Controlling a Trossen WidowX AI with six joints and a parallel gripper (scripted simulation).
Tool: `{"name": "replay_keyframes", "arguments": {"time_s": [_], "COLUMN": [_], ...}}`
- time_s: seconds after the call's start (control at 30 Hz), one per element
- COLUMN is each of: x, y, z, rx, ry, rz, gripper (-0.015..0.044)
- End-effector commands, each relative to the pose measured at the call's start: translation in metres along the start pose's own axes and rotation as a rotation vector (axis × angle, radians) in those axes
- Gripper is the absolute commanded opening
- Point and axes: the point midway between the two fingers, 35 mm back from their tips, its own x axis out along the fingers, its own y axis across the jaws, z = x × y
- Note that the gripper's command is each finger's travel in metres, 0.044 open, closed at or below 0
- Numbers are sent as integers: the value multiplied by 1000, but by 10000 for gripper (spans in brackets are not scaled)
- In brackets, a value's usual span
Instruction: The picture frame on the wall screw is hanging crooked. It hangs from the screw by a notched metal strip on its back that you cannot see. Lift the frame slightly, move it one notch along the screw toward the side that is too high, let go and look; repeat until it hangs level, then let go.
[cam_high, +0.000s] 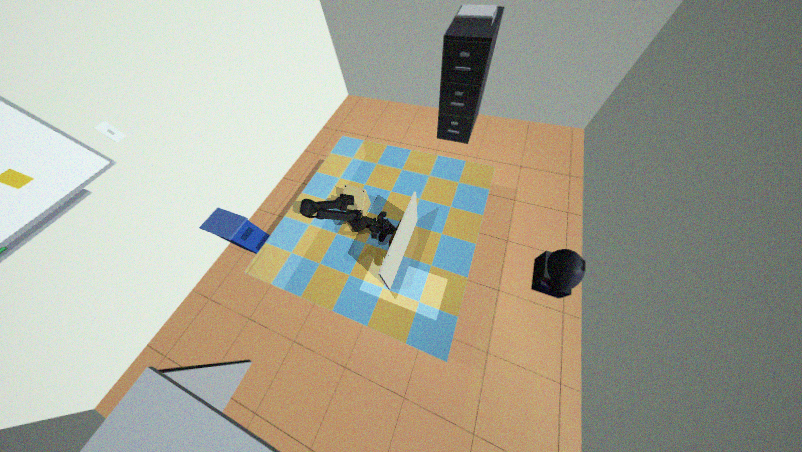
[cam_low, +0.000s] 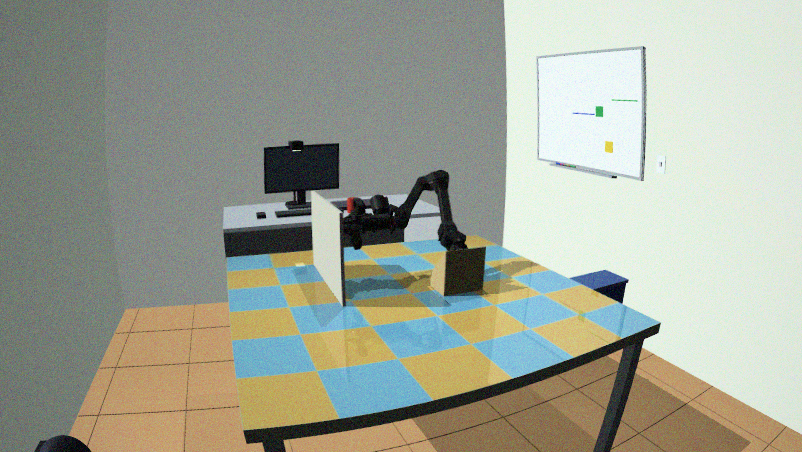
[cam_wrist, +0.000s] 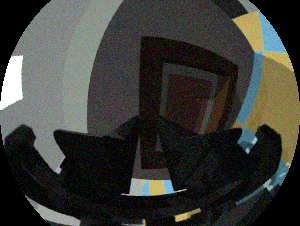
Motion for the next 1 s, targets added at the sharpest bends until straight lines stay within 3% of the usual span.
{"name": "replay_keyframes", "arguments": {"time_s": [0.0,0.97], "x": [0,0], "y": [3,3], "z": [2,9], "rx": [1,1], "ry": [-4,-4], "rz": [11,11], "gripper": [0,0]}}
